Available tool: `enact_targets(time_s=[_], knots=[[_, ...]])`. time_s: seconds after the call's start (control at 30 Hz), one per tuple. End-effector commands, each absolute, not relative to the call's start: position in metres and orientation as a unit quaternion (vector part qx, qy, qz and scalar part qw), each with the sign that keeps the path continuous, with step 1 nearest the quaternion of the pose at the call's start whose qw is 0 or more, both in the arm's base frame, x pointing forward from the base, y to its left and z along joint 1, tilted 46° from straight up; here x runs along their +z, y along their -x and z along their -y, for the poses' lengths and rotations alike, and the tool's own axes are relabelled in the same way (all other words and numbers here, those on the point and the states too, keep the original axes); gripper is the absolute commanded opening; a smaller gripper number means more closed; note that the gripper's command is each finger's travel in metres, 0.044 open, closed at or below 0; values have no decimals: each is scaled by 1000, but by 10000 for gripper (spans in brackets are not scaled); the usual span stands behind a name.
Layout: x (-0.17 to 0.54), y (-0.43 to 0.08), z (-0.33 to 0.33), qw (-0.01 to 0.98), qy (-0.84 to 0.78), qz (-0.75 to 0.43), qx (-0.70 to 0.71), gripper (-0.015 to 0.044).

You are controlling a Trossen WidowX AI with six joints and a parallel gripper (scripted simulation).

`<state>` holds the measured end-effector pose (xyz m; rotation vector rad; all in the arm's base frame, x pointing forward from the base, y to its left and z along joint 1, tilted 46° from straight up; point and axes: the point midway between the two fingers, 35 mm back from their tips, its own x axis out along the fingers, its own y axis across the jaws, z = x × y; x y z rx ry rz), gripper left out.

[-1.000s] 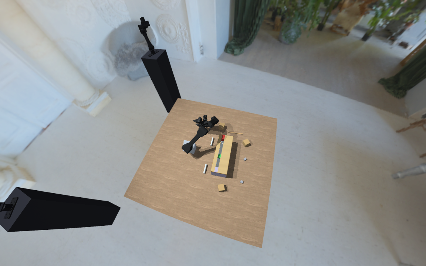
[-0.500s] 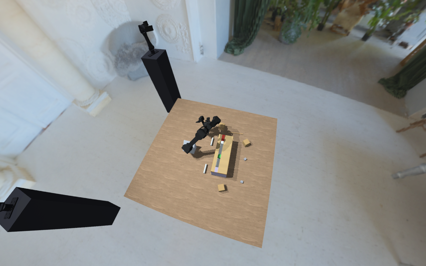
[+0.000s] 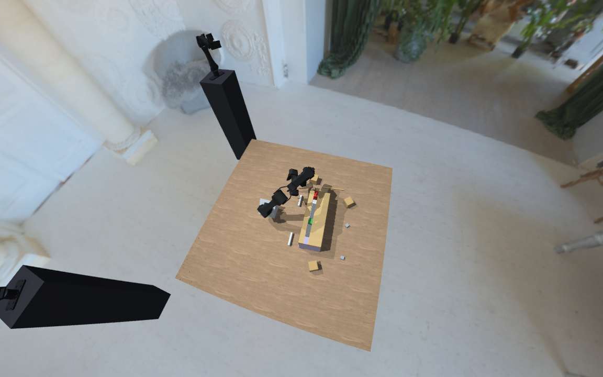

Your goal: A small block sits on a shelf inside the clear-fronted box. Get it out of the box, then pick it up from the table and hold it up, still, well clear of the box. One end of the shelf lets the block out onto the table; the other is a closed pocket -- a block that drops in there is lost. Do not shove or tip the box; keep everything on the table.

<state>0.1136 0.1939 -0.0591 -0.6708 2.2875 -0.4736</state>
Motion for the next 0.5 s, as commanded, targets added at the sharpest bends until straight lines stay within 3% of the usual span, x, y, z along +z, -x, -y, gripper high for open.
enact_targets(time_s=[0.0, 0.47], knots=[[-16, -170, -166, 546, 164, -700, -431, 400], [40, -234, -138, 691, -61, -422, -583, 400]])
